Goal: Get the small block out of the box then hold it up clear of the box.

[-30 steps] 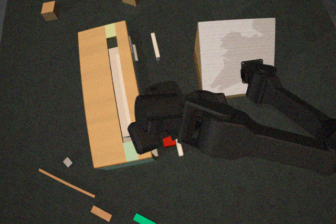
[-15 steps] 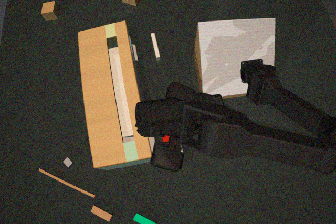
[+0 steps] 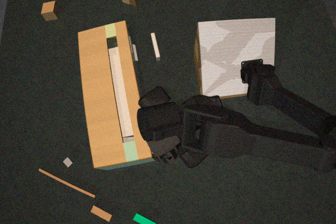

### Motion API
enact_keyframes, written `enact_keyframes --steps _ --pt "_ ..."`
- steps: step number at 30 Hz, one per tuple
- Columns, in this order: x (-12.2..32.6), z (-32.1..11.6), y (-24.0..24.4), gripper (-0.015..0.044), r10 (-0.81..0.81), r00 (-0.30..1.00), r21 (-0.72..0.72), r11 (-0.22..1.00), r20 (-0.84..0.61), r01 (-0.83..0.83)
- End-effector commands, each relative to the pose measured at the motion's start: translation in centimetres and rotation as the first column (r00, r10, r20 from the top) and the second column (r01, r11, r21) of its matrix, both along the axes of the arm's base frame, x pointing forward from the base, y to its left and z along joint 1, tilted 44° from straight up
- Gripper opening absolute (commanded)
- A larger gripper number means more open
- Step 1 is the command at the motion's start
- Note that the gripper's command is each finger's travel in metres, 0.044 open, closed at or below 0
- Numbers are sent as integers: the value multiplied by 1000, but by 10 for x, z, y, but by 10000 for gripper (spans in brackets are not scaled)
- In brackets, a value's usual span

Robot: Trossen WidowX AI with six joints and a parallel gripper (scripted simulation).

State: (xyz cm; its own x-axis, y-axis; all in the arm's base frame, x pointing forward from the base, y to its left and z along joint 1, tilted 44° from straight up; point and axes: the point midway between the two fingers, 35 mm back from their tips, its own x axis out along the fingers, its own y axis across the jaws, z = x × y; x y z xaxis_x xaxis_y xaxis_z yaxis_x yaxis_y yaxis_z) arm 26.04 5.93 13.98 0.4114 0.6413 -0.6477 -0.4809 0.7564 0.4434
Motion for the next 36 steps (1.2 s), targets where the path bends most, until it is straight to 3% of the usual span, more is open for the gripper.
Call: enact_keyframes --steps 1,12,24,29,36 --pt "-3 -12 11 285 619 678 -499 765 397 -406" --pt "-2 -16 19 285 924 143 -850 382 355 -363" --pt "1 -19 22 285 920 -391 -1000 7 2 11" --pt "3 -20 23 285 824 -531 -972 -97 -198 212" --pt "3 -20 23 285 814 -540 -968 -103 -215 229"
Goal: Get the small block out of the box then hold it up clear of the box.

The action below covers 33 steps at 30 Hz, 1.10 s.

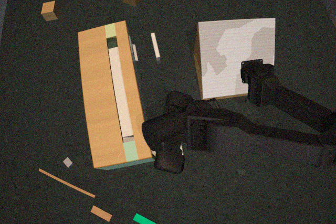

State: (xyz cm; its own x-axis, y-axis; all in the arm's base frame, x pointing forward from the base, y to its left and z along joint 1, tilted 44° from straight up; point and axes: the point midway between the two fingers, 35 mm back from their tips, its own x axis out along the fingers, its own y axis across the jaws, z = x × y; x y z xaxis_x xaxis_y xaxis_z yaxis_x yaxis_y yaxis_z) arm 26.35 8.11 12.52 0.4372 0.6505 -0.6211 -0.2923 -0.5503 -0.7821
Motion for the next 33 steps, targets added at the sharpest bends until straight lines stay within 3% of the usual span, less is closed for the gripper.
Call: enact_keyframes --steps 1,33 --pt "0 -6 1 285 268 932 -223 951 244 -215" --pt "3 -30 24 285 270 932 -226 950 241 -217"
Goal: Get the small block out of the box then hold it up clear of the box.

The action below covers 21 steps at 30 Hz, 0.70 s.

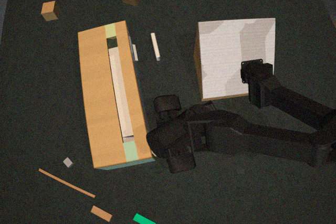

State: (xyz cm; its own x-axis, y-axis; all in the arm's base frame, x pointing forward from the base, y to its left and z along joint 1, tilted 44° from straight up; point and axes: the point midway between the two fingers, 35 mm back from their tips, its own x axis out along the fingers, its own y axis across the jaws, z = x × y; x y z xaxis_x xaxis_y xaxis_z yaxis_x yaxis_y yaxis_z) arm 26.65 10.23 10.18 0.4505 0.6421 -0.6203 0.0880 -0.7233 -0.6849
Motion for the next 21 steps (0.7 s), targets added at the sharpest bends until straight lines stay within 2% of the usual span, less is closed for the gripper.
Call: enact_keyframes --steps 1,19,21 --pt "0 -8 4 285 -7 1000 -2 1000 -13 7" --pt "-2 -24 23 285 -9 1000 5 1000 -11 9" --pt "-2 -24 23 233 -9 1000 5 1000 -11 9"
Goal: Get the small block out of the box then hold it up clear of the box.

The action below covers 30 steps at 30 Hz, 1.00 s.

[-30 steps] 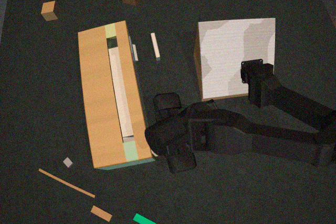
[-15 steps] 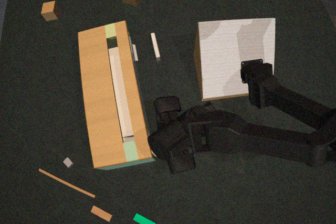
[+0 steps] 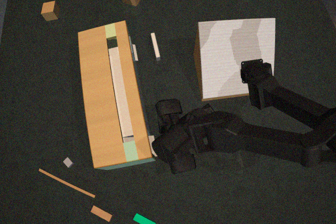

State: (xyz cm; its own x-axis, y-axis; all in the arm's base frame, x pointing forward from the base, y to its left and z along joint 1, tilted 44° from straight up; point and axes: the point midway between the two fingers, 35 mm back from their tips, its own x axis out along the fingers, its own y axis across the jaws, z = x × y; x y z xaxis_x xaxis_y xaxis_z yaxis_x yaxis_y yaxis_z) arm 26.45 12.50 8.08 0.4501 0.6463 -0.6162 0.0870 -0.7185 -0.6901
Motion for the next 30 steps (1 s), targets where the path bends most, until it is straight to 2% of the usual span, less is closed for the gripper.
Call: enact_keyframes --steps 1,6,8,11,25,30 --pt "0 -3 0 206 -8 1000 -2 1000 -10 8" --pt "0 -3 0 75 -8 1000 -2 1000 -10 8" --pt "0 -3 0 62 -8 1000 -2 1000 -10 8" --pt "0 -2 -2 0 -10 1000 -3 1000 -16 10" --pt "-3 40 -41 0 -3 1000 -6 1000 -6 3" --pt "-3 42 -43 0 -19 1000 6 1000 -24 19"
